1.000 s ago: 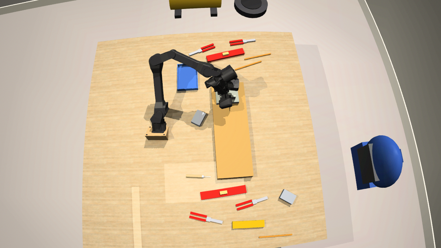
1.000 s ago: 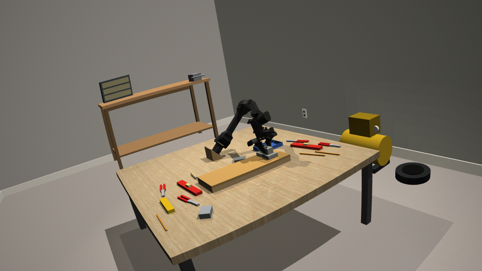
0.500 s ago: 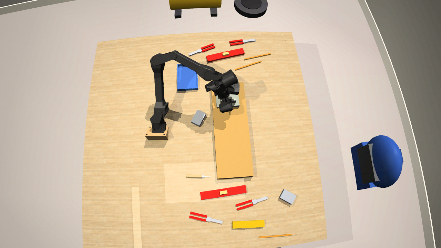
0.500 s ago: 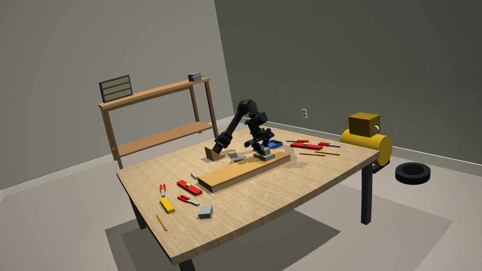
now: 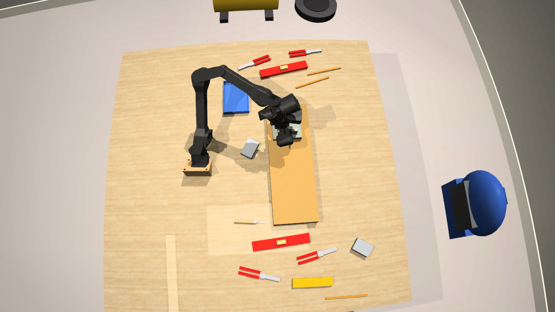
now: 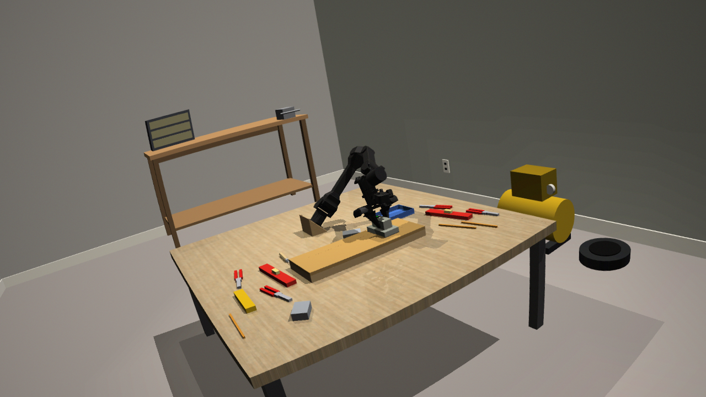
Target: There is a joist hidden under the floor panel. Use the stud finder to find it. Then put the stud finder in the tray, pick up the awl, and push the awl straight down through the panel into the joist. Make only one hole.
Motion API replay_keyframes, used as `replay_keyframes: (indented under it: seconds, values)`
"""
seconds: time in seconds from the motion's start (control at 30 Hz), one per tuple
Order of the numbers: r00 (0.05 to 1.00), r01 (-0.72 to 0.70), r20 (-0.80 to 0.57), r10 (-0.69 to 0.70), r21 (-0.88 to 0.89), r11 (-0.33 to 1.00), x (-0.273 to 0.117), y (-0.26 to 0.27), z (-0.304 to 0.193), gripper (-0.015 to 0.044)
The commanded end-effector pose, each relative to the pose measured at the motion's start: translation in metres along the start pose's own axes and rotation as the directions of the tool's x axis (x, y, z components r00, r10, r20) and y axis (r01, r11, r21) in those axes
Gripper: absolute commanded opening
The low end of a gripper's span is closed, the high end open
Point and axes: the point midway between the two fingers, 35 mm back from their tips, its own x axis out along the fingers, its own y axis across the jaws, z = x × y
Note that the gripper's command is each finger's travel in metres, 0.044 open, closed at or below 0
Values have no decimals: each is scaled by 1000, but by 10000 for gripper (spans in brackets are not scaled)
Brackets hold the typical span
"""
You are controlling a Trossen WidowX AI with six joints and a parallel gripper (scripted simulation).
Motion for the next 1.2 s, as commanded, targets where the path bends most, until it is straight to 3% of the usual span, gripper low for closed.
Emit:
replay_keyframes:
  seconds: [0.0,1.17]
  values:
    - [1000,12,1,-12,9,1000,0,-12,-1,0]
    - [1000,14,1,-14,8,1000,-1,-62,-1,0]
